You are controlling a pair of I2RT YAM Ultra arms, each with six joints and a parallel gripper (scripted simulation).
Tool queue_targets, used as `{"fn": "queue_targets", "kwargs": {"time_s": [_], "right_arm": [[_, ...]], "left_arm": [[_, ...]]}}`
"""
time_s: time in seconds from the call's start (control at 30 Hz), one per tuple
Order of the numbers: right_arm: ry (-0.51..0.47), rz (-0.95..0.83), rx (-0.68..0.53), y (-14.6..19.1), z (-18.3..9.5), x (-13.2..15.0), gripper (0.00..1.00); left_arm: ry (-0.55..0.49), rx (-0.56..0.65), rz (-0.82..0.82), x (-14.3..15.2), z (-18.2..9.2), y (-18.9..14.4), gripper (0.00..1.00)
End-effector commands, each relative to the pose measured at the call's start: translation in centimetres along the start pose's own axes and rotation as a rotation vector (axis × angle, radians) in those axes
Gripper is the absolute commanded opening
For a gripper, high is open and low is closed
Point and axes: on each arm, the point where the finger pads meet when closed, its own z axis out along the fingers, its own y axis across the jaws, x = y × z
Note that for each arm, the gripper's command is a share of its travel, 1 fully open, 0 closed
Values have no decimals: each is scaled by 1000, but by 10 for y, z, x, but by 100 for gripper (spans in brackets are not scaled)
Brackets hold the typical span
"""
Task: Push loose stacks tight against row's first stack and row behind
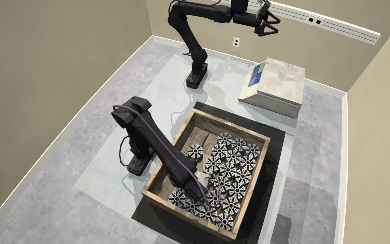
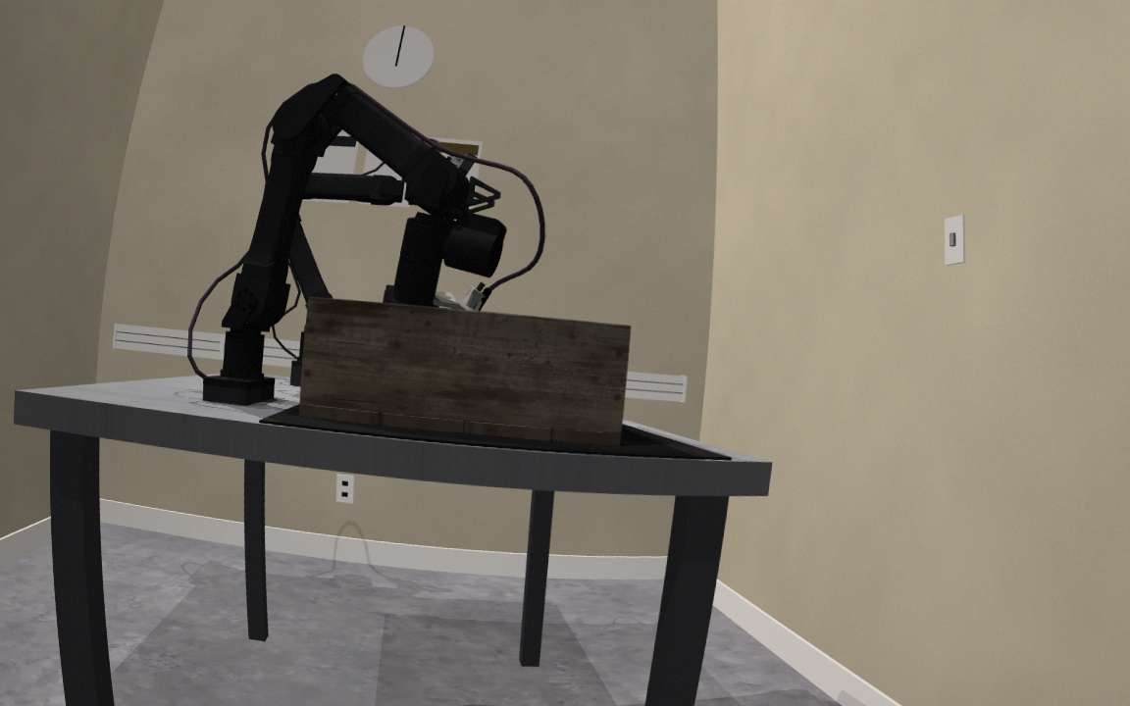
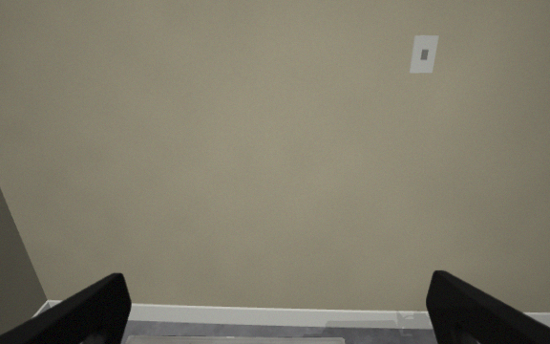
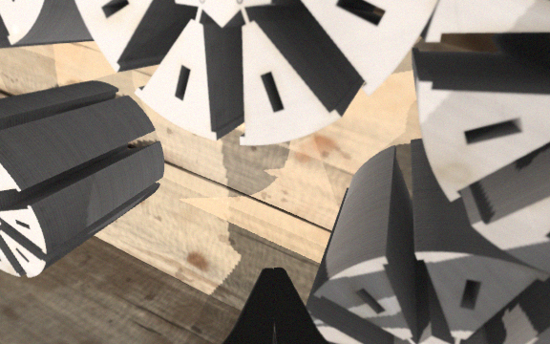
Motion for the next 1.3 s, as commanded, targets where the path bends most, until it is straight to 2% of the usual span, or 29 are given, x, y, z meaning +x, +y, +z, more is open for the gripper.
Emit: {"fn": "queue_targets", "kwargs": {"time_s": [0.0, 1.27], "right_arm": [[-37, -15, 55, -8, -5, -8, 1], [-49, -6, 7, 0, -4, -9, 1]], "left_arm": [[-99, 20, -2, -37, -5, -7, 100], [-99, 20, -2, -37, -5, -7, 100]]}}
